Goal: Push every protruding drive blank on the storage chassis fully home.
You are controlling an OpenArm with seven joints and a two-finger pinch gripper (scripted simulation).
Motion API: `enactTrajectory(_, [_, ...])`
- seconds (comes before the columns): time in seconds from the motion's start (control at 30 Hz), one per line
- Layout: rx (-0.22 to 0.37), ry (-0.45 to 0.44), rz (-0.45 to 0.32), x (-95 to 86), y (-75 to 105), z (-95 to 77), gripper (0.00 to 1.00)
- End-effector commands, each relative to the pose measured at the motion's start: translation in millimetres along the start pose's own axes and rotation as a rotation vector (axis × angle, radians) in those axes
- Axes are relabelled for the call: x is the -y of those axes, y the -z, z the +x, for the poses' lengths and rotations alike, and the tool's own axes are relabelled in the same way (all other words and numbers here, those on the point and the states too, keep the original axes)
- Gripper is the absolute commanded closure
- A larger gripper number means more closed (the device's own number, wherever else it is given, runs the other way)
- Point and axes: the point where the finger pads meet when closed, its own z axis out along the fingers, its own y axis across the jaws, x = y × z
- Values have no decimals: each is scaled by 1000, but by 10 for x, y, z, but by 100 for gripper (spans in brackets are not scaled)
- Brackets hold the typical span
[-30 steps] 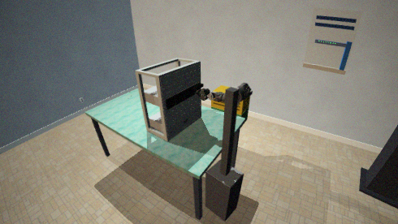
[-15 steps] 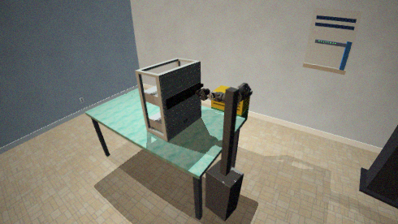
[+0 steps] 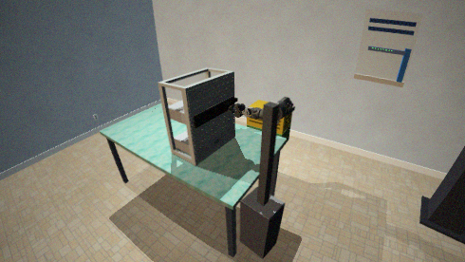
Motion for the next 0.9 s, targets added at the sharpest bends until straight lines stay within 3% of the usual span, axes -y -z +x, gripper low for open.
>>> enactTrajectory(0.0, [-21, -9, -42, -177, -71, 106, 100])
enactTrajectory(0.57, [-24, -8, -49, -202, -53, 120, 100])
enactTrajectory(0.87, [-24, -8, -49, -196, 156, 115, 100])
